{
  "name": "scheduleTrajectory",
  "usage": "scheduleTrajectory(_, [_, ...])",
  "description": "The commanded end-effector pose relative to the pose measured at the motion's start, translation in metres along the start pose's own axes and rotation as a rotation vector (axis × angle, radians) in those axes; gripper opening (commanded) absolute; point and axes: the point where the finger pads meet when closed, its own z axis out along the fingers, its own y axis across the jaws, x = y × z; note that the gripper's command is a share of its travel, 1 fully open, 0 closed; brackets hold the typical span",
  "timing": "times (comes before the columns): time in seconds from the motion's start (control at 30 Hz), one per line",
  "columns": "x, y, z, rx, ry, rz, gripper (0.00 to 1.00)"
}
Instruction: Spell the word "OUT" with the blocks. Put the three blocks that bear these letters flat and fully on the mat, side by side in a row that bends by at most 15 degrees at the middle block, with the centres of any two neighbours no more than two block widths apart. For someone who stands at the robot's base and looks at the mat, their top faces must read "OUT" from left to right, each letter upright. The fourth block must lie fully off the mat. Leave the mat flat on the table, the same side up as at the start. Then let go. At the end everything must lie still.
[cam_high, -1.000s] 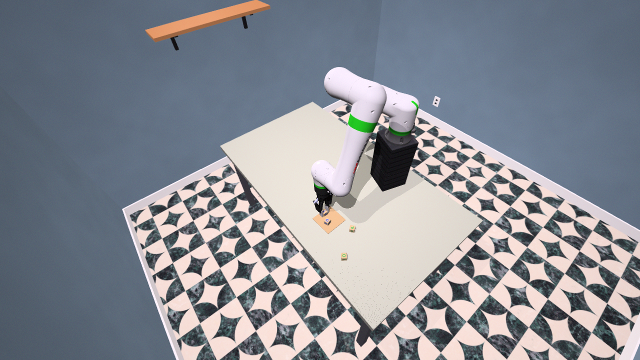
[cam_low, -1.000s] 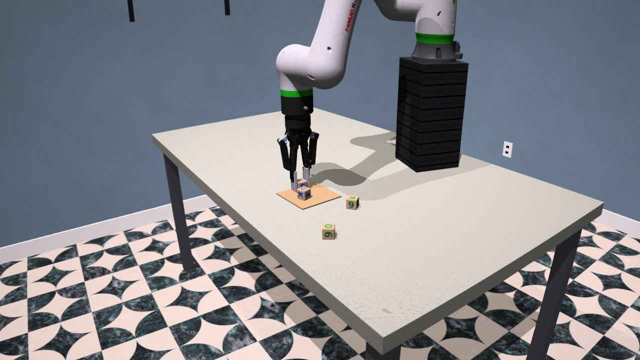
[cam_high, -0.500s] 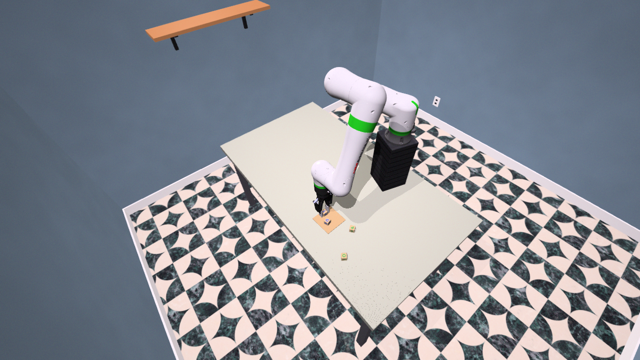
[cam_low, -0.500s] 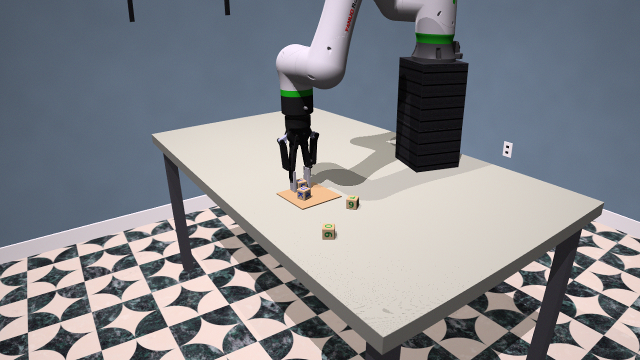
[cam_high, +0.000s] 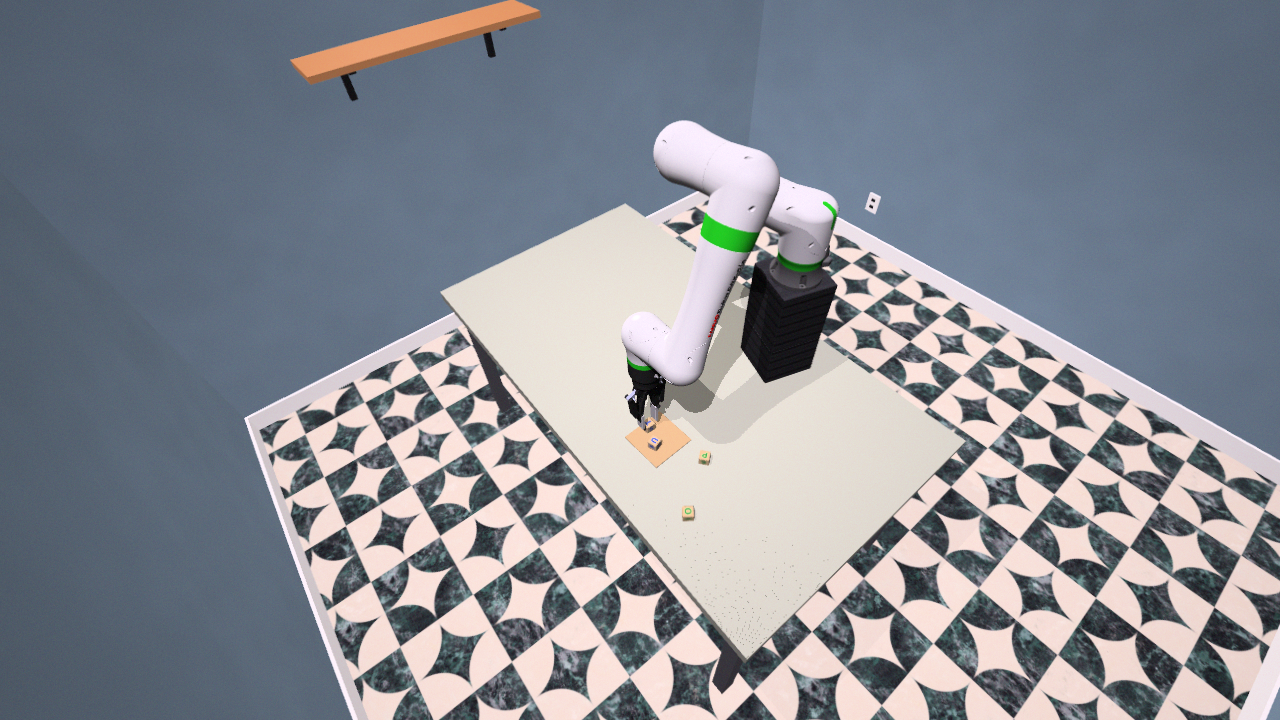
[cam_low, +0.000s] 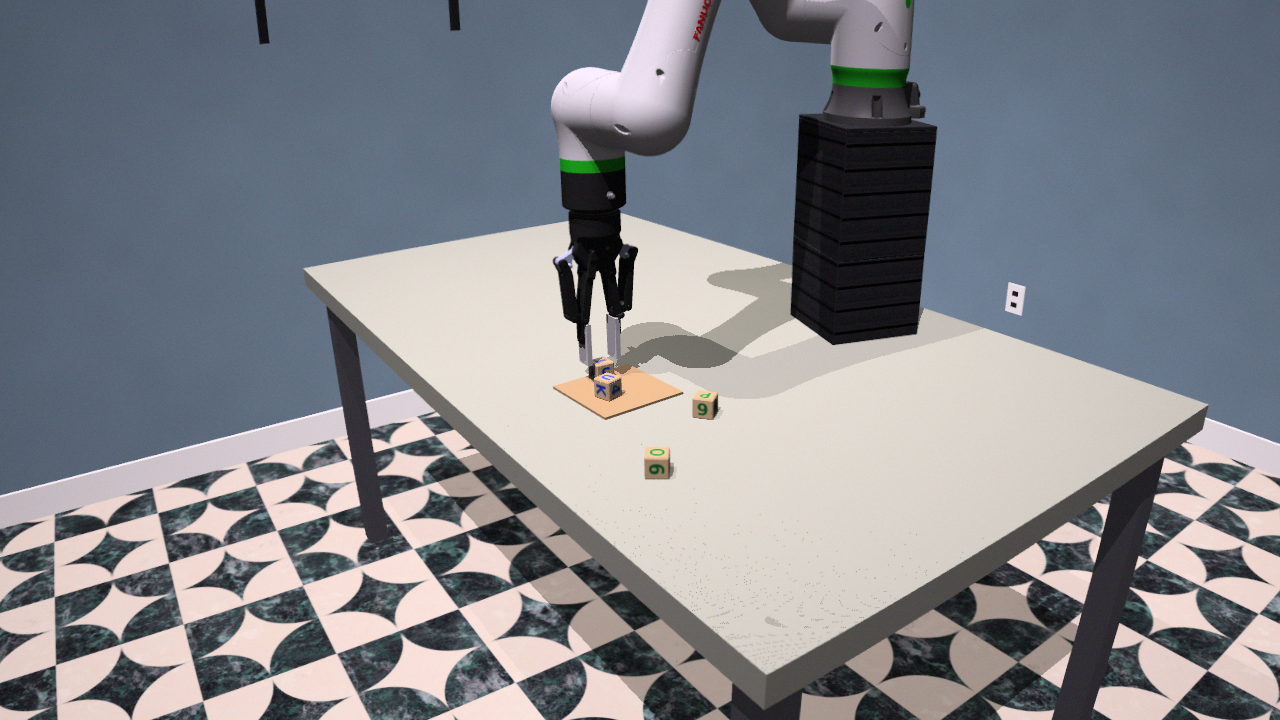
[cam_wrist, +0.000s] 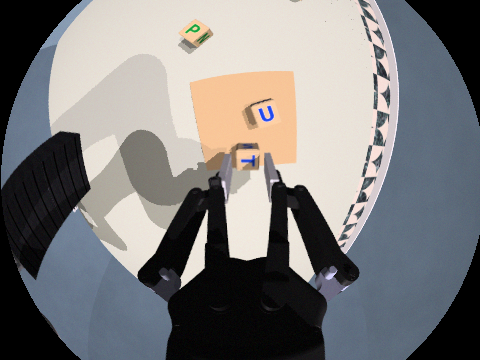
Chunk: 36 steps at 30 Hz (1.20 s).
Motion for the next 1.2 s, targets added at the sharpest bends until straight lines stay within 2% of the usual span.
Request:
scheduleTrajectory(0.0, [0.000, 0.000, -0.021, 0.000, 0.000, 0.000, 0.28])
scheduleTrajectory(0.23, [0.000, 0.000, -0.053, 0.000, 0.000, 0.000, 0.28])
scheduleTrajectory(0.53, [0.000, 0.000, -0.061, 0.000, 0.000, 0.000, 0.28])
scheduleTrajectory(0.57, [0.000, 0.000, -0.061, 0.000, 0.000, 0.000, 1.00])
scheduleTrajectory(1.17, [0.000, 0.000, -0.061, 0.000, 0.000, 0.000, 1.00])
